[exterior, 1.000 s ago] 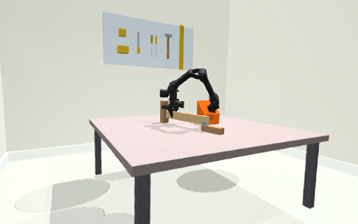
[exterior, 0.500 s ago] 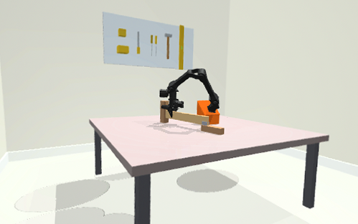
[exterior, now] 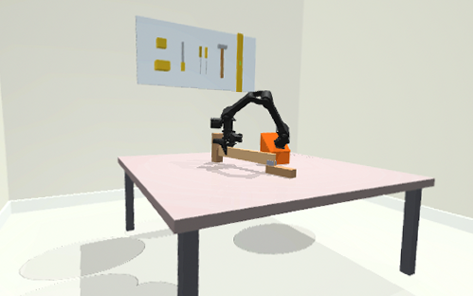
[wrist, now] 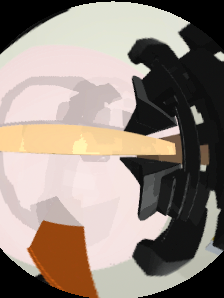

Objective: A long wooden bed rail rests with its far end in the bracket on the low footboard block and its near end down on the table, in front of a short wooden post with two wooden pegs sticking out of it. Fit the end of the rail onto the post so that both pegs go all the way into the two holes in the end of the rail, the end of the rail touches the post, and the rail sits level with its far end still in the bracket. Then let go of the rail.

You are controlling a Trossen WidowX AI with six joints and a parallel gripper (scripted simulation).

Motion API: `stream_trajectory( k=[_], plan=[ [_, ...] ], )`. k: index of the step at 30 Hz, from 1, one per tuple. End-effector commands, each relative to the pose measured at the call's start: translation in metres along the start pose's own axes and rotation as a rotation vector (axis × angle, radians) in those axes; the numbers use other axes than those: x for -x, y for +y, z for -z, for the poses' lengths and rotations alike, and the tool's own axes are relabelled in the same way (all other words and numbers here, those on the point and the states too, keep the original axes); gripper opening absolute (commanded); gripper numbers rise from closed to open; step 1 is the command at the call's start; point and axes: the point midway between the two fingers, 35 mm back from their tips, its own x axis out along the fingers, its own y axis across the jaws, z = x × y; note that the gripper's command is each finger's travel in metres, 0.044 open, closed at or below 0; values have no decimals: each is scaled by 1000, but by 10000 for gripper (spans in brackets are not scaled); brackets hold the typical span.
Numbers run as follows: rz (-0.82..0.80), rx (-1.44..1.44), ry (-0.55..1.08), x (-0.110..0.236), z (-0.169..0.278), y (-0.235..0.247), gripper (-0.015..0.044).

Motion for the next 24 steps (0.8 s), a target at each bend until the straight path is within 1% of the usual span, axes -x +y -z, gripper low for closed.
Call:
stream_trajectory(
  k=[1, 10, 16, 20, 24],
  plan=[
    [-1, 0, -1, 0, 0, 0, 210],
    [-1, 0, -1, 0, 0, 0, 440],
    [0, 0, 0, 1, -2, 0, 440],
    [5, 2, 6, 28, -29, 0, 440],
    [5, 2, 6, 29, -30, 1, 440]
  ],
)
